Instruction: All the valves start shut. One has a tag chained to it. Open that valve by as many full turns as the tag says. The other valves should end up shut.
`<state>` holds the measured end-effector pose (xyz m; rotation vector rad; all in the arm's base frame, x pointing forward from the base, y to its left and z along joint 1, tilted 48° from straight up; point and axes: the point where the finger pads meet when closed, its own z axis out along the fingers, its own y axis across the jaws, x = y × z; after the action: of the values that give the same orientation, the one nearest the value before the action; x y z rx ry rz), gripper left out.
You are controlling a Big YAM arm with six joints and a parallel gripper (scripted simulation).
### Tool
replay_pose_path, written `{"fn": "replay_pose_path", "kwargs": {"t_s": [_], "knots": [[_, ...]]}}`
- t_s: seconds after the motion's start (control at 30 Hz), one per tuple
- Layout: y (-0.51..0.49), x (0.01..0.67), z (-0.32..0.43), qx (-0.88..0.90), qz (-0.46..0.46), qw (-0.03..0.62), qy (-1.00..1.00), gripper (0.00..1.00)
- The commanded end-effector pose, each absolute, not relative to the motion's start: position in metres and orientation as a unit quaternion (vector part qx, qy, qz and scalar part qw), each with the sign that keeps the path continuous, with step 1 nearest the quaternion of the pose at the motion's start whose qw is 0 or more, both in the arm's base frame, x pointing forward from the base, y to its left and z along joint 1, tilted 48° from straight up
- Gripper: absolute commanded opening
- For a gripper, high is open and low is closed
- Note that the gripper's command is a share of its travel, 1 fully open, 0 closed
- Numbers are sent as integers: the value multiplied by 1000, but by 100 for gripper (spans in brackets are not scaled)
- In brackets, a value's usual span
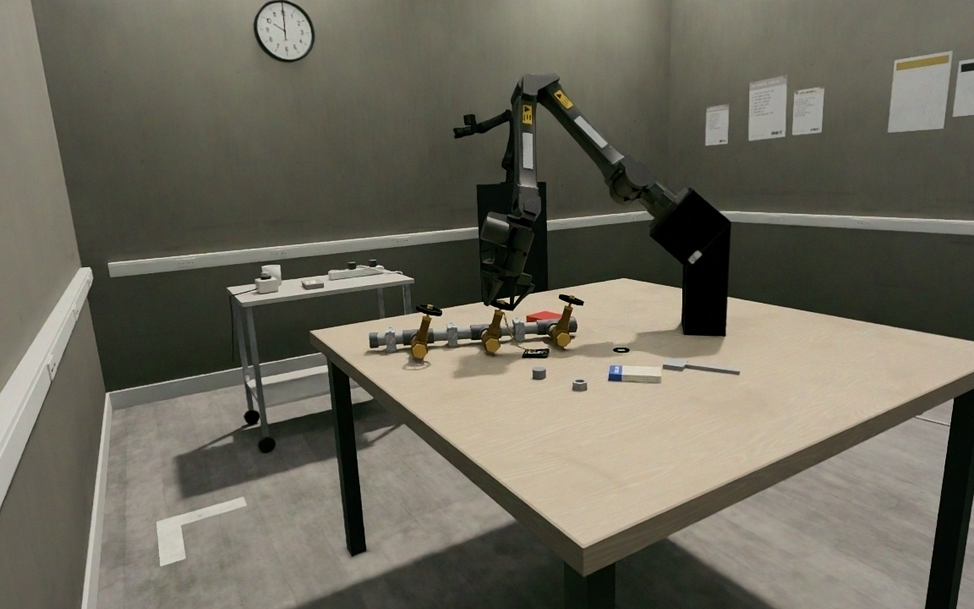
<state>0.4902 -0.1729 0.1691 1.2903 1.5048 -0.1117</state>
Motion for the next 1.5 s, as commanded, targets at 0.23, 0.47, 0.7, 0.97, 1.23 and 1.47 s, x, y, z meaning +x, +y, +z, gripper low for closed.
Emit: {"fn": "replay_pose_path", "kwargs": {"t_s": [0.23,0.47,0.7,0.97,1.23,1.47], "knots": [[-175,495,177,588,-13,545,598,0],[-175,489,169,588,-16,543,599,0],[-175,489,169,588,-16,543,599,0],[-175,489,169,588,-16,543,599,0],[-175,489,169,577,-27,543,610,0],[-175,489,169,558,-43,542,627,0]]}}
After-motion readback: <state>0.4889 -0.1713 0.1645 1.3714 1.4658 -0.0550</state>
